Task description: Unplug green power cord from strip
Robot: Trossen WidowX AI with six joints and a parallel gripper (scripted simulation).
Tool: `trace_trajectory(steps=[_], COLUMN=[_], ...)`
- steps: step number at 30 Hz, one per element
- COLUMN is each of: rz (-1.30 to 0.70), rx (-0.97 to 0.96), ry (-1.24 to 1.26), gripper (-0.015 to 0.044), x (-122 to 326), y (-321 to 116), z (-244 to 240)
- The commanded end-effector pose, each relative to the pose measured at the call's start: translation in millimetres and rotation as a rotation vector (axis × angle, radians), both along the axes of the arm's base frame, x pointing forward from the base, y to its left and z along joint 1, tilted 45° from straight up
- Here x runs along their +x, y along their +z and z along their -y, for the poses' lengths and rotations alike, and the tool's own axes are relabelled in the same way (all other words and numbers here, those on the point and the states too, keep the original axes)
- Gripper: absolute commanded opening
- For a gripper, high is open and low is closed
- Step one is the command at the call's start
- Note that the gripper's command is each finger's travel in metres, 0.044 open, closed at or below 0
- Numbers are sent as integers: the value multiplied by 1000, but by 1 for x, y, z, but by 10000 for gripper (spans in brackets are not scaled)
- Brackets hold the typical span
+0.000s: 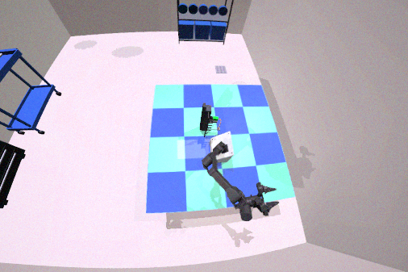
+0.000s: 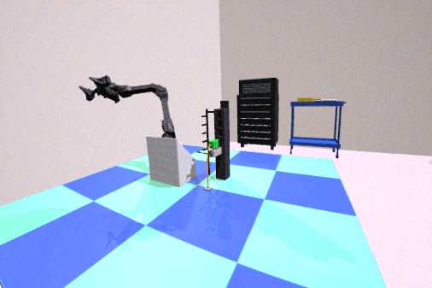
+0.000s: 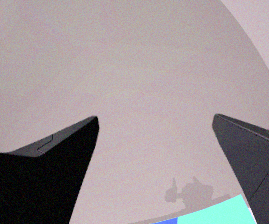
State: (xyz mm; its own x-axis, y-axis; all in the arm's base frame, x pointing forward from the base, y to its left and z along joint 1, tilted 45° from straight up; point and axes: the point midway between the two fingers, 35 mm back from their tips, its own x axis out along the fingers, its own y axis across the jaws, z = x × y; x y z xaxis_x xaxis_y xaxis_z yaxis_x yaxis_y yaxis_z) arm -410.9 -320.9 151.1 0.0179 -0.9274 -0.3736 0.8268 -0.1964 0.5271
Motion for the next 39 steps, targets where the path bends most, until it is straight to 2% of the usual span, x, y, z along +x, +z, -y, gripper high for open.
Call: trace_trajectory(steps=[1, 9, 17, 24, 31, 39], rz=[5, 221, 423, 542, 588, 523], rx=[2, 120, 334, 583, 878, 1257], ry=[4, 171, 351, 488, 595, 668], gripper=[374, 164, 160, 160, 160, 160], x=[2, 106, 247, 375, 495, 608], y=[-1, -22, -46, -65, -80, -94], z=[2, 78, 125, 125, 87, -3])
